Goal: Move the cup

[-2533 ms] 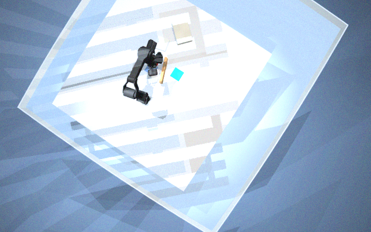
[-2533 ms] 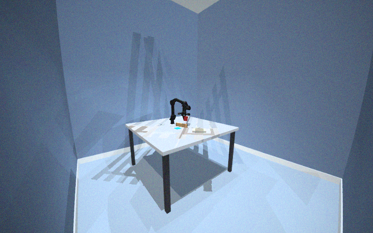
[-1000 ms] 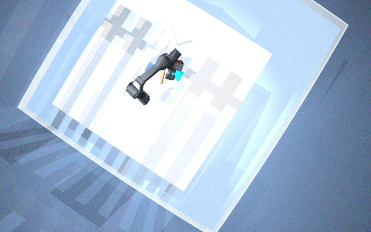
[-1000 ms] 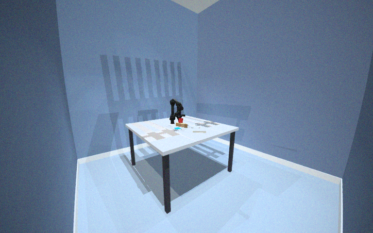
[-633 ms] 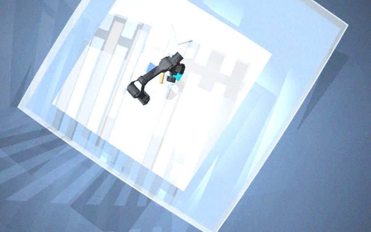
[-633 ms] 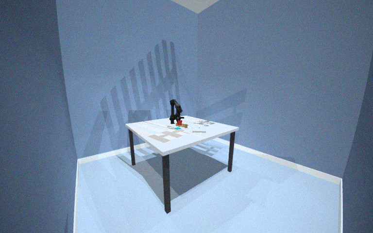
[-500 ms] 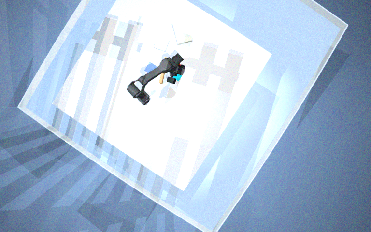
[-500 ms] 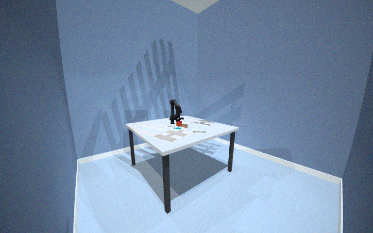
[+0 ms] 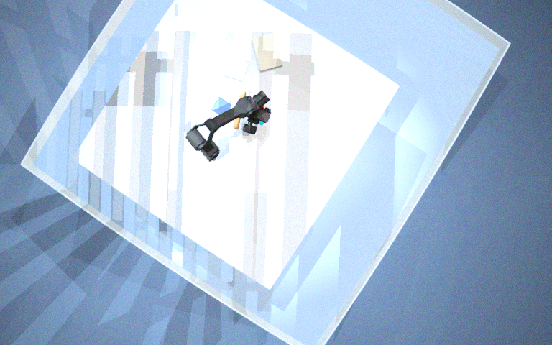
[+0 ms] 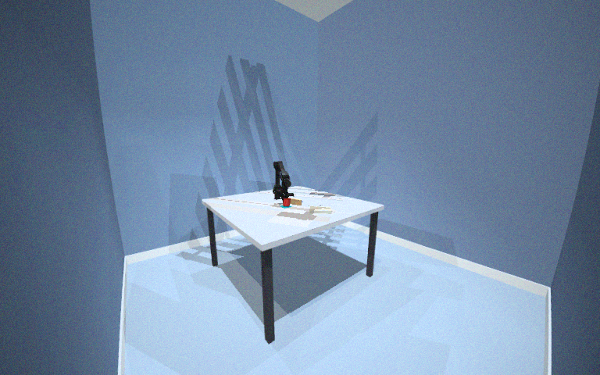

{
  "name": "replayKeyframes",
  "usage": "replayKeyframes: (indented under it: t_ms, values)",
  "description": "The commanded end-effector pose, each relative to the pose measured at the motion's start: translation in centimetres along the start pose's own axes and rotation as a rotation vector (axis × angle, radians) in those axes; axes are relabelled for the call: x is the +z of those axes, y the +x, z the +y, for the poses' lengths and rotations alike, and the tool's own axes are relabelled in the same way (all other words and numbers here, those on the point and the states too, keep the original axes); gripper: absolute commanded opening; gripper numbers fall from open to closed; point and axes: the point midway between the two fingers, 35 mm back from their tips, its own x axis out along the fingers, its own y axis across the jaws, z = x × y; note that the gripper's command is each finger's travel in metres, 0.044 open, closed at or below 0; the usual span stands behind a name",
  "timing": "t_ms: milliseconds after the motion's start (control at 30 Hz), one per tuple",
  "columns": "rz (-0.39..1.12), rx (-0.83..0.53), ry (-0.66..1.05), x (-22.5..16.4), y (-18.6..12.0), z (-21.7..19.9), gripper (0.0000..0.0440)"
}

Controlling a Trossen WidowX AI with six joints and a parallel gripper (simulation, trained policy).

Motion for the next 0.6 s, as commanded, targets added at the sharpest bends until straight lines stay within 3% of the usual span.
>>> replayKeyframes:
  t_ms: [0,133,567]
  values:
    - [-0.006,0.000,0.020,0.3,0.3,-0.4,0.0063]
    - [-0.025,0.040,0.042,1.0,-0.1,0.0,0.0147]
    - [-0.031,0.123,0.062,1.1,-2.3,-0.5,0.0195]
